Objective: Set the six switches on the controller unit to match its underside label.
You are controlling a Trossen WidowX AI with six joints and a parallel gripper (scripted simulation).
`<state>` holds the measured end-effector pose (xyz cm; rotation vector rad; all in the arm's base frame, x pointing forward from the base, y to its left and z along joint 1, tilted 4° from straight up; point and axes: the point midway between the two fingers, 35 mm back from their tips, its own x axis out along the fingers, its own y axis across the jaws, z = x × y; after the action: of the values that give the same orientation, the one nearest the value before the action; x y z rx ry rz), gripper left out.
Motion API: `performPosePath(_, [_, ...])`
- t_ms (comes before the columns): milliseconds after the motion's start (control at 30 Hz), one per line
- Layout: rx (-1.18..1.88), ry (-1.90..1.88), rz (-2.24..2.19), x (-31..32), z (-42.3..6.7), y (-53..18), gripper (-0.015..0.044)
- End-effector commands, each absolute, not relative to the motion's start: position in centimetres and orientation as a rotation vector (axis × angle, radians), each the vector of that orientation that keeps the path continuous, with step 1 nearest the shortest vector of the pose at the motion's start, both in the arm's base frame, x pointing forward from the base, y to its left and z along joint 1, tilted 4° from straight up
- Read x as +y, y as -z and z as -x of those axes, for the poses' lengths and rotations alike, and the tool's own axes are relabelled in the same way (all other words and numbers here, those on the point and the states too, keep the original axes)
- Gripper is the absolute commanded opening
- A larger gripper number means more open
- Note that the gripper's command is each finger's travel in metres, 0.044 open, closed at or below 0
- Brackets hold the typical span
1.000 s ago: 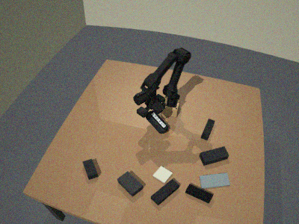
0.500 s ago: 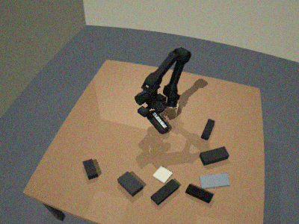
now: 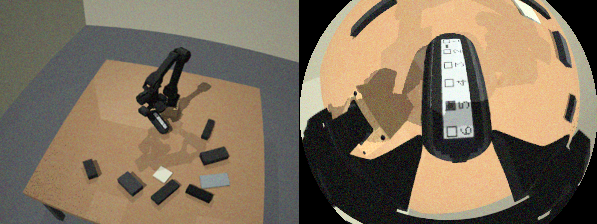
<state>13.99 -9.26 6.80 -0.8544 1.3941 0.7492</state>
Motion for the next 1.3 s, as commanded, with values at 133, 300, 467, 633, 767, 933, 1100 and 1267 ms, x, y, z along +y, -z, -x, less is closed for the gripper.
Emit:
performPosePath(133, [1.377,-0.734,0.861,-8.8,-14.3,-7.4,0.0335])
performPosePath(300, [1.377,-0.734,0.861,-8.4,-14.4,-7.7,0.0335])
performPosePath(467, [1.376,-0.734,0.861,-8.1,-14.5,-8.0,0.0335])
performPosePath(633, [1.376,-0.735,0.861,-7.8,-14.7,-8.2,0.0335])
performPosePath(767, [1.376,-0.735,0.861,-7.6,-14.8,-8.4,0.0335])
performPosePath(933, [1.375,-0.735,0.86,-7.3,-14.9,-8.7,0.0335])
performPosePath(1100, [1.375,-0.735,0.86,-6.9,-15.1,-8.9,0.0335])
performPosePath(1267, [1.375,-0.735,0.86,-6.6,-15.3,-9.1,0.0335])
